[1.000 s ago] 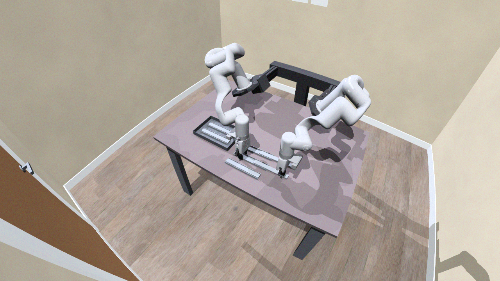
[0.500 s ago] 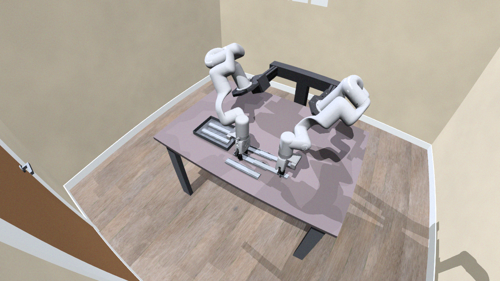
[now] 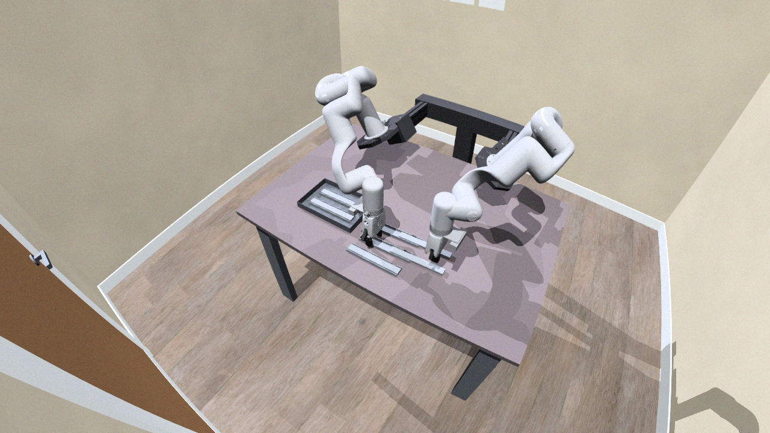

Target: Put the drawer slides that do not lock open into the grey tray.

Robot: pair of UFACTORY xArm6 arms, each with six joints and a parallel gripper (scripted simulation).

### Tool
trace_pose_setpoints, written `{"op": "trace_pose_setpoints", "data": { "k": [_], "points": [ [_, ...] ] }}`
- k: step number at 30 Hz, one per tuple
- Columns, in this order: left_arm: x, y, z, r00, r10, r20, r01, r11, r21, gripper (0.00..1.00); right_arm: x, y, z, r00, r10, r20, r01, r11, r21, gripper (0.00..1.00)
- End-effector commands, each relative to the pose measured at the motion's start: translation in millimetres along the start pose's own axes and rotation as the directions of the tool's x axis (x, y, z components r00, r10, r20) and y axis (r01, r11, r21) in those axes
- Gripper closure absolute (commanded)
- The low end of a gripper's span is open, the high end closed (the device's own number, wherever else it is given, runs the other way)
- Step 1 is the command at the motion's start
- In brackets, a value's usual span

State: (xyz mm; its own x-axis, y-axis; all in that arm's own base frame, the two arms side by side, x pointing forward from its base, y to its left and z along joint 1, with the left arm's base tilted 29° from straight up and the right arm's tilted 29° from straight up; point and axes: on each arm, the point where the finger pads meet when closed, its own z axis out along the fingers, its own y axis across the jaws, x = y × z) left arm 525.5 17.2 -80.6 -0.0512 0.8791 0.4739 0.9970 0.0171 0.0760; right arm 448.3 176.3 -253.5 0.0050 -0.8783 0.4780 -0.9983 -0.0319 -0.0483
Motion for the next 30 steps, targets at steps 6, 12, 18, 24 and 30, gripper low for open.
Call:
{"op": "trace_pose_setpoints", "data": {
  "k": [6,12,18,24,30],
  "points": [
    [1,1,-47,1.000,-0.001,0.001,0.001,1.000,-0.003,1.00,-1,-2,-13,1.000,0.001,0.003,-0.001,1.000,0.004,0.33],
    [1,1,-63,1.000,-0.001,0.001,0.001,1.000,-0.003,1.00,-1,-2,-44,1.000,0.001,0.003,-0.001,1.000,0.004,0.33],
    [1,1,-63,1.000,-0.001,0.001,0.001,1.000,-0.003,1.00,-1,-2,-70,1.000,0.001,0.003,-0.001,1.000,0.004,0.33],
    [1,1,-63,1.000,-0.001,0.001,0.001,1.000,-0.003,1.00,-1,-2,-105,1.000,0.001,0.003,-0.001,1.000,0.004,0.33],
    [1,1,-63,1.000,-0.001,0.001,0.001,1.000,-0.003,1.00,-1,-2,-119,1.000,0.001,0.003,-0.001,1.000,0.004,0.33]
  ]
}}
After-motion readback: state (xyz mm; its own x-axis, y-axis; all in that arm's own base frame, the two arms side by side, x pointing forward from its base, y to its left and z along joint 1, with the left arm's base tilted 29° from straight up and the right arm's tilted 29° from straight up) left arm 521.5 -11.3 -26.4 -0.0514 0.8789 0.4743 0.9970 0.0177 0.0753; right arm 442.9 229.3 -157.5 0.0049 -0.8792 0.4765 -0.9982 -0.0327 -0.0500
